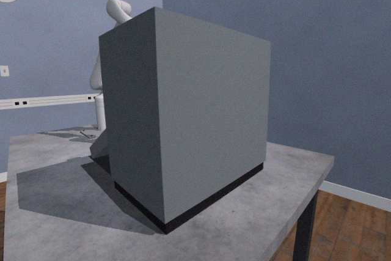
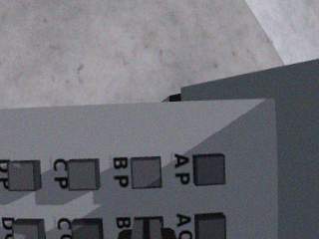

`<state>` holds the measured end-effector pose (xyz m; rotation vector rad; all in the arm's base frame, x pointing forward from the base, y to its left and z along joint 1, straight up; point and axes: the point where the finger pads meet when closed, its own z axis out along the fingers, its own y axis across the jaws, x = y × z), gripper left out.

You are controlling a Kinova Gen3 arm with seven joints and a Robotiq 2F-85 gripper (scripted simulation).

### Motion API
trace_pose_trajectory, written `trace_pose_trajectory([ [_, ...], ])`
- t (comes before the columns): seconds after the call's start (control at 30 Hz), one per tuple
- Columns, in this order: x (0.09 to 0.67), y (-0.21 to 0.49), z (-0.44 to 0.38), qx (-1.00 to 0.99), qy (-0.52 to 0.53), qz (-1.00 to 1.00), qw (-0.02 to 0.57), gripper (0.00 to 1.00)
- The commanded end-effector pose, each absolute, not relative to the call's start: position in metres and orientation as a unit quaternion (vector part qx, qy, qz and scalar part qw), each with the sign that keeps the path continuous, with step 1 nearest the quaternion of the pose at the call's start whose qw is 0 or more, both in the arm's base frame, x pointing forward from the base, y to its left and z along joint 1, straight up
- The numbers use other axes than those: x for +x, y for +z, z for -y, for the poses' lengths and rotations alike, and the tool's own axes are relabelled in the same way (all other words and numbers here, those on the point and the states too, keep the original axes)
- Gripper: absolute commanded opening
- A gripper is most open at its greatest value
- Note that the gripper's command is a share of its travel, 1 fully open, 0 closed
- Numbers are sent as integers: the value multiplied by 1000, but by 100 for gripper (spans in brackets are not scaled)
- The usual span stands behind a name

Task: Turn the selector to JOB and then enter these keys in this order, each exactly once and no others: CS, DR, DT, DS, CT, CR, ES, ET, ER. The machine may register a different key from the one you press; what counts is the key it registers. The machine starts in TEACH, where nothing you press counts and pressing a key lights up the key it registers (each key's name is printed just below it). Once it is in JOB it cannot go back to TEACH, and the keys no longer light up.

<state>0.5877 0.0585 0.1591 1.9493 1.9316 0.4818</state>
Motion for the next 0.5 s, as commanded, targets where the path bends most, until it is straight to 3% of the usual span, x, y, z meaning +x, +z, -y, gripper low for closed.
trace_pose_trajectory([
  [0.0,589,159,-59,688,171,-682,177,10],
  [0.47,590,156,-59,688,171,-682,177,10],
])
